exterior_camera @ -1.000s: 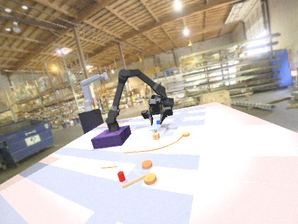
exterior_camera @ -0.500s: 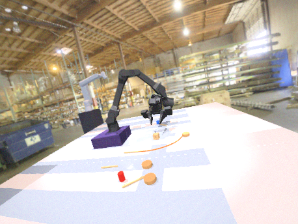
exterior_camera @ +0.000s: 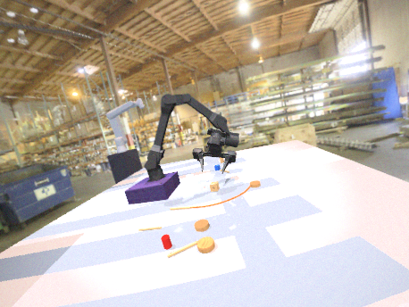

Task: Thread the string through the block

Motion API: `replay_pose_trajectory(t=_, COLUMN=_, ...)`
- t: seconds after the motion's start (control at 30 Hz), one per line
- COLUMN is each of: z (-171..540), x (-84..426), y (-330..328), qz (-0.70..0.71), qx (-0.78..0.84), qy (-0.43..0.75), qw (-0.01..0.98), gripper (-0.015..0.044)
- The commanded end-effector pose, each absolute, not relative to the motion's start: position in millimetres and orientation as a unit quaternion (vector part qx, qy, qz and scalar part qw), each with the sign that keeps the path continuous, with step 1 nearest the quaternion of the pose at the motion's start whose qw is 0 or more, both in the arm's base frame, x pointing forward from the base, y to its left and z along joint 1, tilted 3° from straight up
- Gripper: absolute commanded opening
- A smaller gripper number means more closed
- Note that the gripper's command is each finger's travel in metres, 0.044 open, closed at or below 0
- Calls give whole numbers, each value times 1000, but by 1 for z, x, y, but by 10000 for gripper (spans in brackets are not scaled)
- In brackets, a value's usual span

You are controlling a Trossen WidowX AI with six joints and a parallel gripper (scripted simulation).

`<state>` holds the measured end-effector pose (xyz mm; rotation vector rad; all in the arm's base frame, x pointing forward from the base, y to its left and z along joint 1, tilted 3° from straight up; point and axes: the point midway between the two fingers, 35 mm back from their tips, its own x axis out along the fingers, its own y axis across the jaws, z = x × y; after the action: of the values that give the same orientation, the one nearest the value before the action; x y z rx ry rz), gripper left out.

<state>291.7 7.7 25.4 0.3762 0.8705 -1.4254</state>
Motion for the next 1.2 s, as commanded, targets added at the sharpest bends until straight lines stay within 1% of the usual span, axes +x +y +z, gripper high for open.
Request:
replay_pose_trajectory(t=0.0, z=22, x=286, y=-3, qz=-502, qx=63, qy=564, qw=653, gripper=440)
replay_pose_trajectory(t=0.2, z=19, x=283, y=-12, qz=-321, qx=-32, qy=693, qw=644, gripper=440)
replay_pose_trajectory(t=0.47, z=17, x=283, y=-18, qz=-174, qx=-89, qy=744, qw=639, gripper=440)
replay_pose_trajectory(t=0.83, z=18, x=285, y=-23, qz=39, qx=-183, qy=754, qw=629, gripper=440)
replay_pose_trajectory(t=1.17, z=20, x=287, y=-28, qz=225, qx=-279, qy=706, qw=611, gripper=440)
